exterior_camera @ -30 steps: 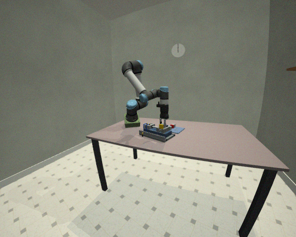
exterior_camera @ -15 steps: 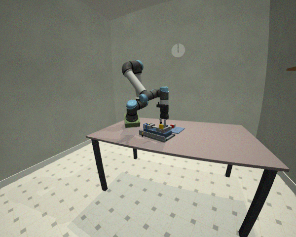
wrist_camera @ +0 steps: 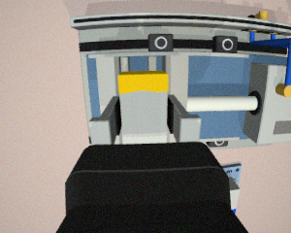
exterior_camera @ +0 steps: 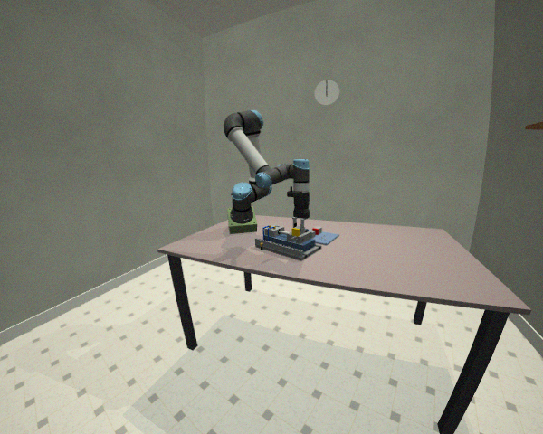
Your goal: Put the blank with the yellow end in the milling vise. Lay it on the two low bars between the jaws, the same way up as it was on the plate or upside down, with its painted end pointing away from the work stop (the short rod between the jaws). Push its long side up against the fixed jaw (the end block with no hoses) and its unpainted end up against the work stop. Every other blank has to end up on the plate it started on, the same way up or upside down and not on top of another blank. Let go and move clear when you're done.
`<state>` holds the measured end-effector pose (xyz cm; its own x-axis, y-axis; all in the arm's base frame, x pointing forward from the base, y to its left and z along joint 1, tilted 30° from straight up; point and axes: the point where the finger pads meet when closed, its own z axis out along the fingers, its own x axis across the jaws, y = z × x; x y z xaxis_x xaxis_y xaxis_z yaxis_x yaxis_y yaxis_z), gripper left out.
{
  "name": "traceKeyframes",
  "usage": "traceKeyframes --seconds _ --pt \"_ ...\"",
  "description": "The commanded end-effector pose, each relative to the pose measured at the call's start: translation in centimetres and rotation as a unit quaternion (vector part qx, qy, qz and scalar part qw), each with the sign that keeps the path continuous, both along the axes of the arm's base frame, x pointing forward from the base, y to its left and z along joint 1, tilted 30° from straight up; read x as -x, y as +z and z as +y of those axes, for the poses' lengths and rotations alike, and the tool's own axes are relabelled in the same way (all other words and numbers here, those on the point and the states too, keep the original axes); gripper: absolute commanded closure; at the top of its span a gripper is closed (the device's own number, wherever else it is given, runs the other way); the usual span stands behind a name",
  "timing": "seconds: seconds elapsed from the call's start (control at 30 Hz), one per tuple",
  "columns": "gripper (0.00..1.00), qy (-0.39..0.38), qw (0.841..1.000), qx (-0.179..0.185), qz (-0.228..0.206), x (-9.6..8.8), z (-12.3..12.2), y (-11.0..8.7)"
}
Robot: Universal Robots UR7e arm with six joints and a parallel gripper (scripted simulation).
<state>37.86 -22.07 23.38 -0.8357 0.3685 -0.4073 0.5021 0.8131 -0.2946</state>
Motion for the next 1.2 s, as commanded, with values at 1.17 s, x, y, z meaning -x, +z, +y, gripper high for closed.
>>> traceKeyframes --seconds 1.17 --pt "1.00 0.000 1.000 0.000 -0.001 -0.09 -0.15 -0.22"
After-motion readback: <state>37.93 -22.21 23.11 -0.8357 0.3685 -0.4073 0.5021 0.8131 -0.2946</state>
